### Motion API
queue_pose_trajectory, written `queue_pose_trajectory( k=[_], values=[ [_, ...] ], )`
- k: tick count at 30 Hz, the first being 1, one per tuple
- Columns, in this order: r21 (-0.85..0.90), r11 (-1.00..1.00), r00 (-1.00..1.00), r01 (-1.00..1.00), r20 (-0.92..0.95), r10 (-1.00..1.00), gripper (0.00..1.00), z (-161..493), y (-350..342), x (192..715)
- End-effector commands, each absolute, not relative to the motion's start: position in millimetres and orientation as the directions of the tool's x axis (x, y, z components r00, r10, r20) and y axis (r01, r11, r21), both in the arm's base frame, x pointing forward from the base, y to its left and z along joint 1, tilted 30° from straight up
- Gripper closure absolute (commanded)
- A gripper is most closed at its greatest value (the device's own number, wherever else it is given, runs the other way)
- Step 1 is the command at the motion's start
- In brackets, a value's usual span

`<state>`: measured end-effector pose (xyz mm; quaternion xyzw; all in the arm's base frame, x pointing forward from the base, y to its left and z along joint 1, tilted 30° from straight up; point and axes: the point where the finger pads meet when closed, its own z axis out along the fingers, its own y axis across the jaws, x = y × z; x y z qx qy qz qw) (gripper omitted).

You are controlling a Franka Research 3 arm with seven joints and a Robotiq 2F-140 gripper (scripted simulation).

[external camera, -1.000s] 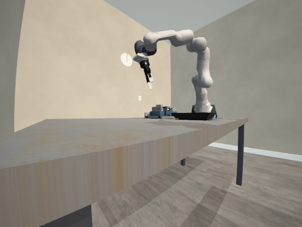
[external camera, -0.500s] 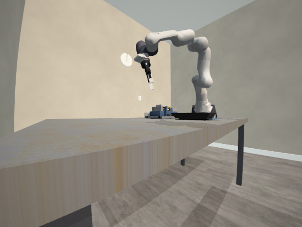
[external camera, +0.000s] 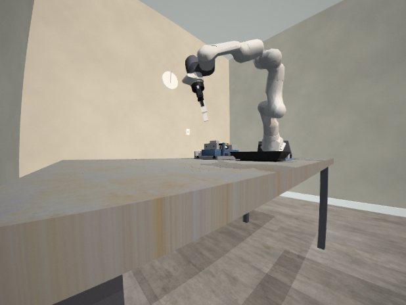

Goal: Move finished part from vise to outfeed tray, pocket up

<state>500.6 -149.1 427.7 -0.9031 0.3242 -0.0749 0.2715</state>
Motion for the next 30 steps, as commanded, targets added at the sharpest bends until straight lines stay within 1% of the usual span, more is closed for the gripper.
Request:
queue_pose_trajectory(
  k=[1,14,15,30],
  values=[
    [-0.534,-0.622,0.755,-0.573,-0.050,-0.654,0.00,427.3,-151.4,501.8],
    [-0.534,-0.622,0.755,-0.573,-0.050,-0.654,0.00,427.3,-151.4,501.8],
    [-0.526,-0.570,0.699,-0.631,-0.068,-0.712,0.00,419.6,-151.4,495.7],
    [-0.526,-0.570,0.699,-0.631,-0.068,-0.712,0.00,419.6,-151.4,495.7]
  ],
)
